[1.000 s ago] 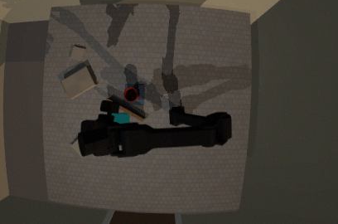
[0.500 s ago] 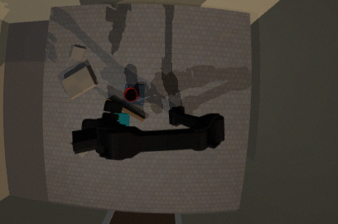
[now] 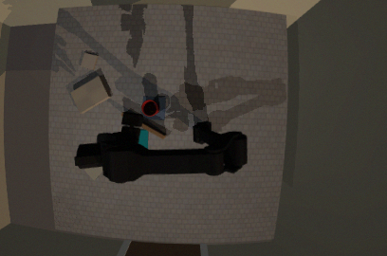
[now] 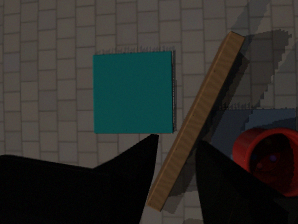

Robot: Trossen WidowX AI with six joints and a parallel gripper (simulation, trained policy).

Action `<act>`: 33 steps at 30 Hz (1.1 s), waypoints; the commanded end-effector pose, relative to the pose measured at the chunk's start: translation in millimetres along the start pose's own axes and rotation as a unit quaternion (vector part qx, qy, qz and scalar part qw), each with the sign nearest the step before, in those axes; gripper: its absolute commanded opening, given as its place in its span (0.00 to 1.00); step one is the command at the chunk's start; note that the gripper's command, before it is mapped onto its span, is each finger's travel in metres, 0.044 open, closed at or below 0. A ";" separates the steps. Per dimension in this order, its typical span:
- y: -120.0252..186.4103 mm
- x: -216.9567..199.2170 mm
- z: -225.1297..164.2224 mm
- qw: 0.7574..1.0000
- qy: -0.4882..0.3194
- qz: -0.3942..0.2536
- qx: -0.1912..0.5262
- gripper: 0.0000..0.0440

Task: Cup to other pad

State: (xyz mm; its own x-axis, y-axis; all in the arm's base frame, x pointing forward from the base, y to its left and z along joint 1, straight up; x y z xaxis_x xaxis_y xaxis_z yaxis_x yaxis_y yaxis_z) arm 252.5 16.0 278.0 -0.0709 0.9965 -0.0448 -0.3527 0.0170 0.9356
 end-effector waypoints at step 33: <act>-57.8 -45.0 -21.3 0.981 0.053 -0.015 0.188 0.31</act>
State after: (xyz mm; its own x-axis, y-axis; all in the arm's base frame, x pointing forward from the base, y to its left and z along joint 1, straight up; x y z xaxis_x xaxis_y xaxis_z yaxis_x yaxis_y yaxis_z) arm 256.5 -27.9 225.7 -0.1587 0.9833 -0.0895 -0.0082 0.0893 0.9960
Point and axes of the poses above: the point midway between the two fingers, 35 mm back from their tips, its own y axis back along the fingers, its own x axis across the jaws, z = x × y, the point moved 7 cm from there along y, back along the fingers, and after that the axes turned 13 degrees about y, right-handed, at the moved point
